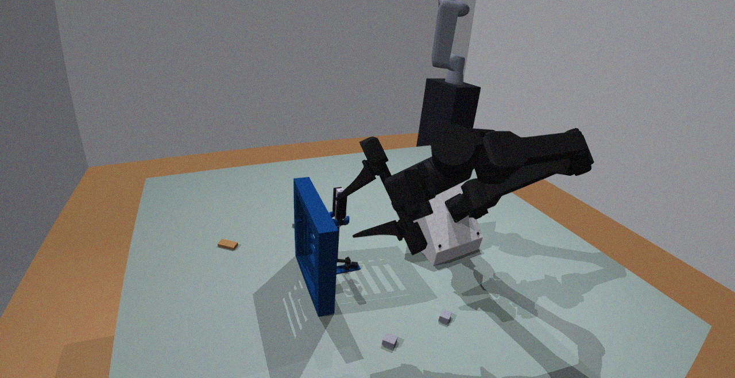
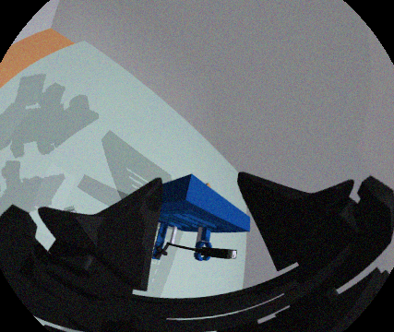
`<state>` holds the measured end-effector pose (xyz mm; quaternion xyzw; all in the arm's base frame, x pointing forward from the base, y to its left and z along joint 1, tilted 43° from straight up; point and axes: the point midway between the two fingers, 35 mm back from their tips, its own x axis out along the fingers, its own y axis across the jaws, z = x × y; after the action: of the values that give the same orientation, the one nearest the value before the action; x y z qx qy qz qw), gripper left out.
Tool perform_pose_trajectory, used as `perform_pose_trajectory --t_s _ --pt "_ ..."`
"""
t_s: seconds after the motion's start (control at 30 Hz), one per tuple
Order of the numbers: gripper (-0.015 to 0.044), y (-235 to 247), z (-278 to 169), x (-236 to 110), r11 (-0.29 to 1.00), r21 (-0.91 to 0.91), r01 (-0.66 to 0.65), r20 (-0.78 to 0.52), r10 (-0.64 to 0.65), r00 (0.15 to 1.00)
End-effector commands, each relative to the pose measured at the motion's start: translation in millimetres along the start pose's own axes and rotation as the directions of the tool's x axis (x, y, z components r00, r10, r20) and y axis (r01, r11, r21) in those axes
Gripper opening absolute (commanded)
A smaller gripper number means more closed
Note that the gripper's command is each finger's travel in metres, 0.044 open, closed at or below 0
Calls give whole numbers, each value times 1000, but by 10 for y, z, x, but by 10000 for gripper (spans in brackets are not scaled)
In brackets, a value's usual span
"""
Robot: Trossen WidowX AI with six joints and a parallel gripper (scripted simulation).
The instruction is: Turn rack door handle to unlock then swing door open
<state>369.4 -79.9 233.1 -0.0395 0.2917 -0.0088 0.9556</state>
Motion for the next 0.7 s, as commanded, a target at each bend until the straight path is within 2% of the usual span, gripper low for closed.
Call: perform_pose_trajectory --t_s 0.0,0.3,0.67 --pt "299 -89 -113 89 1000 7 -27 -83 28 996" --pt "299 -294 -422 252 993 69 -96 -270 112 956" --pt "299 -514 -789 341 962 205 -180 -435 254 864"
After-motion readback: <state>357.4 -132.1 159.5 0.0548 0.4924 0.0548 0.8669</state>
